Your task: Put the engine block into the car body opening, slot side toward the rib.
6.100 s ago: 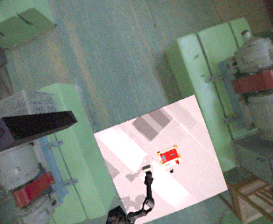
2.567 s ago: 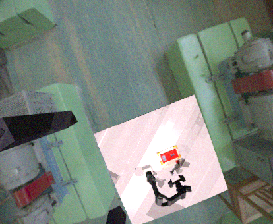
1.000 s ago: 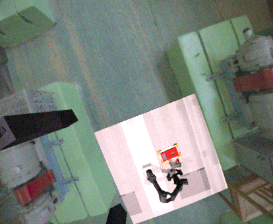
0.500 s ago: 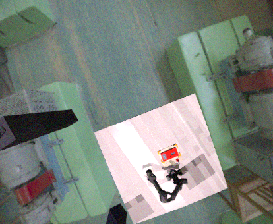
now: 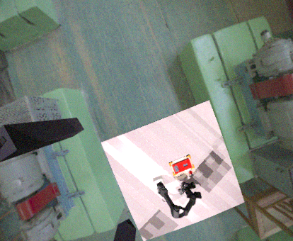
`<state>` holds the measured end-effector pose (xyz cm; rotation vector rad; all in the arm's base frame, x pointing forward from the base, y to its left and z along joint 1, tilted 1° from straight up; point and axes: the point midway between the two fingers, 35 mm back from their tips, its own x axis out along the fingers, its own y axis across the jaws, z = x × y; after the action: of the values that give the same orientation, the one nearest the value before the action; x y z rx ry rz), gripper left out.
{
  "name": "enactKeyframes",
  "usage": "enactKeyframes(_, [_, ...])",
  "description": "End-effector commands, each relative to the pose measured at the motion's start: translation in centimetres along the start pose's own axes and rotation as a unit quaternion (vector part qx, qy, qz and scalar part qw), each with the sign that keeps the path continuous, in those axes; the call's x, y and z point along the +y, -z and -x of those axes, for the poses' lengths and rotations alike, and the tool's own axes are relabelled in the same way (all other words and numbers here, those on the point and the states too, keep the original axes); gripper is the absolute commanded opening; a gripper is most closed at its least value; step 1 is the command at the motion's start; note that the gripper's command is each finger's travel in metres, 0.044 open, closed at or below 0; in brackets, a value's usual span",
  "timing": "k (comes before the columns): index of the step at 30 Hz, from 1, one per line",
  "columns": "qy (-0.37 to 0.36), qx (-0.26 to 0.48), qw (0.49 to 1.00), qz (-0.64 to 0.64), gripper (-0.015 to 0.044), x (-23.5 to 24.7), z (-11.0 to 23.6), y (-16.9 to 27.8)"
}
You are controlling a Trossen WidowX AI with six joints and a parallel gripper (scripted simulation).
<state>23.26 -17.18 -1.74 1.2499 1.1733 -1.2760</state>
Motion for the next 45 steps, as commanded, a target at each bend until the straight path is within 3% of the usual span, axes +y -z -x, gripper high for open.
enactKeyframes(1, [-0.005, -0.004, 1.000, -0.003, 0.0000, 0.4, 1.2, -0.2])
enactKeyframes(39, [-0.006, -0.001, 1.000, -0.001, 0.0000, -0.6, 12.9, 0.8])
enactKeyframes(45, [-0.006, -0.001, 1.000, -0.001, 0.0000, -0.6, 12.4, 0.8])
